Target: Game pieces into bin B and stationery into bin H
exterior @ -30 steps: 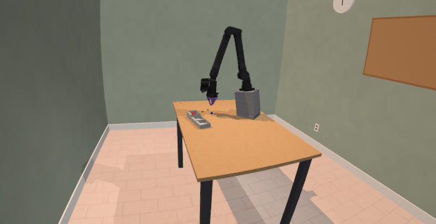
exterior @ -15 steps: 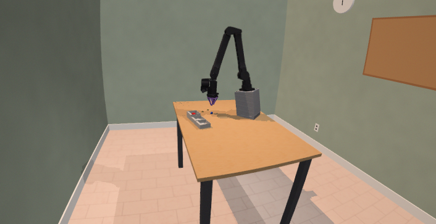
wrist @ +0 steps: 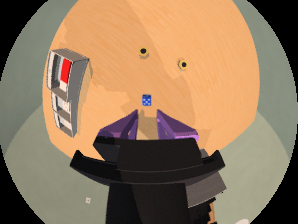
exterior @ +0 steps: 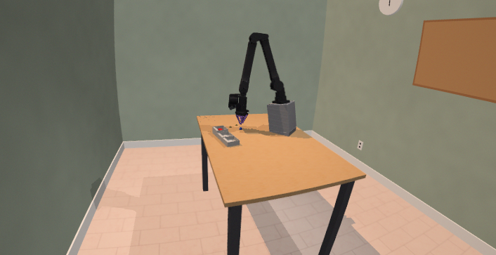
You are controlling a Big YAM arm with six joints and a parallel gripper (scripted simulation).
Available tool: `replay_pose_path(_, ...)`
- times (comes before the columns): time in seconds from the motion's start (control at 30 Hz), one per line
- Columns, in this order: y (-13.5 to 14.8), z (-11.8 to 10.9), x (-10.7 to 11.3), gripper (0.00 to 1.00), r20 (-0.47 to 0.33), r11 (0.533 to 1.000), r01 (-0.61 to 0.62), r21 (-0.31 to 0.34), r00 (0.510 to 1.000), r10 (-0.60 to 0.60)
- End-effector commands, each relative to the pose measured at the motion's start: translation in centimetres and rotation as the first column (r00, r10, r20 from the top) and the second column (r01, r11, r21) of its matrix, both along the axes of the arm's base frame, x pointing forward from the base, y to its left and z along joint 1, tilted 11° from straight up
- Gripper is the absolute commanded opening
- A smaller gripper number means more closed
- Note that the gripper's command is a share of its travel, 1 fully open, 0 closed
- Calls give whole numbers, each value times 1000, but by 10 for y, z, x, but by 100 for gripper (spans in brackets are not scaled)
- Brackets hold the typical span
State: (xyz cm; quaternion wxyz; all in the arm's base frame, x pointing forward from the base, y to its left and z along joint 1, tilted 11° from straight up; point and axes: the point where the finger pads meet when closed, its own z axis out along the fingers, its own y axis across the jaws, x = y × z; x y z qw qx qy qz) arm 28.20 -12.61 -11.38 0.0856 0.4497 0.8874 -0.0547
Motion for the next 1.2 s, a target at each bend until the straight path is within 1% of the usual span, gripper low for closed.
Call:
replay_pose_path(0.0,-9,-15,11,30,14,1000,-4,-4,1000,4)
replay_pose_path(0.13,-12,-31,13,30,11,1000,-4,-3,1000,4)
replay_pose_path(0.27,-11,-32,15,30,11,1000,-11,-3,1000,11)
replay_pose_path(0.43,-14,-38,13,30,10,1000,-4,-3,1000,4)
replay_pose_path(0.57,-12,-45,7,30,2,1000,-4,0,1000,4)
replay_pose_path(0.63,-9,-46,2,30,-5,1000,-6,3,1000,6)
replay_pose_path(0.73,-9,-47,1,30,-5,1000,-5,3,1000,5)
replay_pose_path(0.87,-11,-46,5,30,2,1000,-4,0,1000,4)
replay_pose_path(1.07,-11,-46,5,30,-2,1000,-4,2,1000,4)
replay_pose_path(1.1,-11,-46,5,11,-1,1000,-4,2,1000,4)
replay_pose_path(1.17,-11,-46,5,11,0,1000,-3,1,1000,3)
